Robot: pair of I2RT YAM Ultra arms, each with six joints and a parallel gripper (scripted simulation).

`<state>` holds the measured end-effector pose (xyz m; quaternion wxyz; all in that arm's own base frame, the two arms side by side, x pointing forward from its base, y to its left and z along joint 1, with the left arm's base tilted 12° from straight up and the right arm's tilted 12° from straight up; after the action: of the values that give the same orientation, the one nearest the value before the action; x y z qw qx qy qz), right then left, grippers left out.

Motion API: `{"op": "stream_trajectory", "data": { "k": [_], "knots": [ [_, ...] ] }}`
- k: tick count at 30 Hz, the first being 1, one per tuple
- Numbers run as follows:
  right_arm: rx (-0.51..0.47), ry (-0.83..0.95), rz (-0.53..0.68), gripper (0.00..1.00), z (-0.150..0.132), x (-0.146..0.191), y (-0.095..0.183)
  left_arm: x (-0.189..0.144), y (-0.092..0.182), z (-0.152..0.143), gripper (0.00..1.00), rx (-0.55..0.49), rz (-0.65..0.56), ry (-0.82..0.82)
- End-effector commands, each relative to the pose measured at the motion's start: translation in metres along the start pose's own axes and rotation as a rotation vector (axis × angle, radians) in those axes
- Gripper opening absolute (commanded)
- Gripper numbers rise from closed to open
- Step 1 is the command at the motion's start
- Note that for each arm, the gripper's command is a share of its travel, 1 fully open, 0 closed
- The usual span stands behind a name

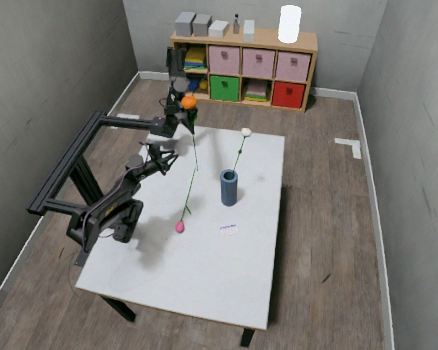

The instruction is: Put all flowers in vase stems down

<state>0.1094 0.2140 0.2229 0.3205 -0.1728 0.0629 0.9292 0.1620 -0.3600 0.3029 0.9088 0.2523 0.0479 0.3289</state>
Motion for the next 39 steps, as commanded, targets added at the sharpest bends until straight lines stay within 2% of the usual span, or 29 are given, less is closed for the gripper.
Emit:
{"op": "stream_trajectory", "data": {
  "k": [1,5,8,9,14,22,24,39],
  "knots": [
    [-0.016,-0.015,0.011,0.3,0.016,-0.002,-0.005,-0.002,0.014,0.011,0.0,-0.051,-0.027,0.017],
    [-0.023,-0.02,0.016,0.3,0.025,-0.005,-0.006,-0.001,0.009,0.004,0.0,-0.036,-0.022,0.012],
    [-0.017,-0.019,0.02,0.3,0.026,-0.004,-0.007,-0.002,0.008,0.01,0.0,-0.034,-0.02,0.012],
    [-0.023,-0.022,0.02,0.3,0.03,-0.005,-0.007,-0.001,0.01,0.018,0.0,-0.056,-0.021,0.02],
    [-0.028,-0.029,0.033,0.3,0.047,-0.009,-0.009,0.003,0.004,0.002,0.0,-0.03,-0.007,0.009],
    [-0.036,-0.045,0.063,0.3,0.085,-0.018,-0.012,0.003,0.007,0.004,0.0,-0.045,-0.017,0.011],
    [-0.036,-0.045,0.063,0.3,0.085,-0.018,-0.012,0.003,0.007,0.004,0.0,-0.045,-0.017,0.011],
    [-0.057,-0.087,0.143,0.3,0.179,-0.046,-0.004,0.005,0.004,0.001,0.0,-0.043,-0.013,0.012]
  ]
}}
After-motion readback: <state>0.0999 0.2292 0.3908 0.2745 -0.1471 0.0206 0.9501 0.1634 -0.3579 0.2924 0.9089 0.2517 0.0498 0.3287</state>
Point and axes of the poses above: on each arm, the point where the finger pads meet when closed, its own y axis back along the fingers, its own x axis across the jaws, z = x × y, the point moved 5 cm from there along y, back along the fingers, and after that the axes turned 9 degrees about y, right-handed, at the moved point
